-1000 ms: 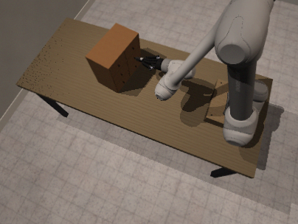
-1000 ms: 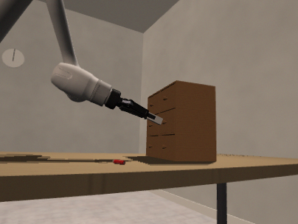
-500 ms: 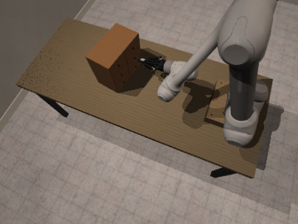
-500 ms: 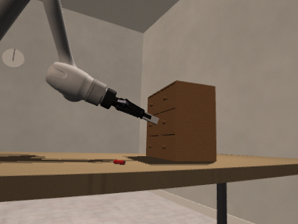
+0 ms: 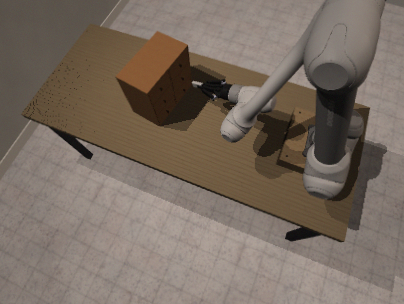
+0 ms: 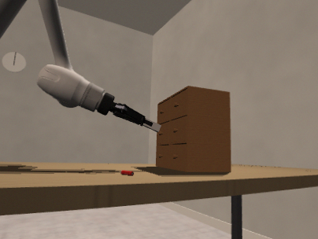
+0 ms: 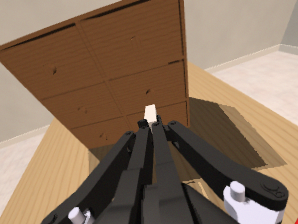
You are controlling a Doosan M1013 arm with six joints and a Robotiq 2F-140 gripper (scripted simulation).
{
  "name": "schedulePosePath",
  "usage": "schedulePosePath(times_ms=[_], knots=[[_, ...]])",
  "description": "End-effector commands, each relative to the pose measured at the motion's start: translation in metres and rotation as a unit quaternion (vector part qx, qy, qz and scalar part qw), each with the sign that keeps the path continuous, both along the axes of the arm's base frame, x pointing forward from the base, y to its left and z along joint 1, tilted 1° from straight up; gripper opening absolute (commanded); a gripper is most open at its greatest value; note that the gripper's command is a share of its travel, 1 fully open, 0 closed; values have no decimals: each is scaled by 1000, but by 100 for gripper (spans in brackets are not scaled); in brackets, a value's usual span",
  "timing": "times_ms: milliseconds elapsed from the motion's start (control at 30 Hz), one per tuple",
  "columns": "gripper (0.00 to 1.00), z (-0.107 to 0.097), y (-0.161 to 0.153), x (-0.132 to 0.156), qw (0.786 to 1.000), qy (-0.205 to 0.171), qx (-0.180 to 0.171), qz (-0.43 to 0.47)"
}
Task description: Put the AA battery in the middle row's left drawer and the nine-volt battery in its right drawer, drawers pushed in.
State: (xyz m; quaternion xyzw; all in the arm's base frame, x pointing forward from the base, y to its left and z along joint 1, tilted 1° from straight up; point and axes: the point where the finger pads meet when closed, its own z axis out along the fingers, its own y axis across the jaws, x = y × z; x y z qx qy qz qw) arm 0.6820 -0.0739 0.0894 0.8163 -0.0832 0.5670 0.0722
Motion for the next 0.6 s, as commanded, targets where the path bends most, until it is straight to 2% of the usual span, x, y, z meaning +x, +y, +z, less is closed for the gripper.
schedulePosePath(times_ms=[0,233,567], knots=[[0,4,2,-9,1000,0,0,0],[0,17,9,-40,1000,0,0,0],[0,19,11,-47,1000,0,0,0]])
